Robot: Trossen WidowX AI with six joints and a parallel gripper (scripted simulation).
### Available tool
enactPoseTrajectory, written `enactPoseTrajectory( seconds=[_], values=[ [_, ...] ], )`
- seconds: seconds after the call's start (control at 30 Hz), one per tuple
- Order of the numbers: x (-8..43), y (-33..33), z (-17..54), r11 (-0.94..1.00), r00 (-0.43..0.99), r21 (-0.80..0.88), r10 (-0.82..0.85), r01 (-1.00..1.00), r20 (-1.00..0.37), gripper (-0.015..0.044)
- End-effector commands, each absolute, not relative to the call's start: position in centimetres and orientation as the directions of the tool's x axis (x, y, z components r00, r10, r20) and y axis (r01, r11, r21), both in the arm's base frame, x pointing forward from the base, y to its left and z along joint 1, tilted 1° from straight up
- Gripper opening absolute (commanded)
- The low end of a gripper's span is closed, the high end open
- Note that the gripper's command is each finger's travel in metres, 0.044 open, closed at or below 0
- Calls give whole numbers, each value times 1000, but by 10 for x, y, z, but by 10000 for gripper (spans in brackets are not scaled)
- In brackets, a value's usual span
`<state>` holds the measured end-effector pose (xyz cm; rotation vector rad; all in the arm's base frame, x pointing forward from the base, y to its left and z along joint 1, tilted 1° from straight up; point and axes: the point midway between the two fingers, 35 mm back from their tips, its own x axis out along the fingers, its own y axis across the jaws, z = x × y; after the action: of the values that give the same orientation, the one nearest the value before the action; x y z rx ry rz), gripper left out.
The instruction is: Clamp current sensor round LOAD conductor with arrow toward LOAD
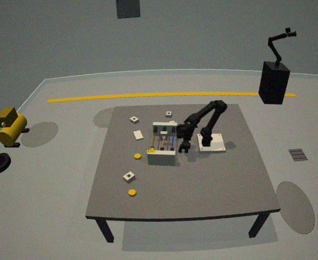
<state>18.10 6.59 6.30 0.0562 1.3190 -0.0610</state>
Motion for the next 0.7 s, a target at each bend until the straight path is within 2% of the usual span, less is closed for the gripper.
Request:
enactPoseTrajectory(
  seconds=[0.0,0.37,0.4,0.53,0.67],
  values=[
    [181,66,63,997,247,6,-13,76,-969,283],
    [165,66,117,997,251,4,-16,82,-968,283],
    [165,66,117,998,249,0,-16,68,-968,309],
    [169,65,118,974,202,-65,-20,-216,-979,320],
    [174,63,119,838,145,-96,-20,-537,-989,320]
  ],
)
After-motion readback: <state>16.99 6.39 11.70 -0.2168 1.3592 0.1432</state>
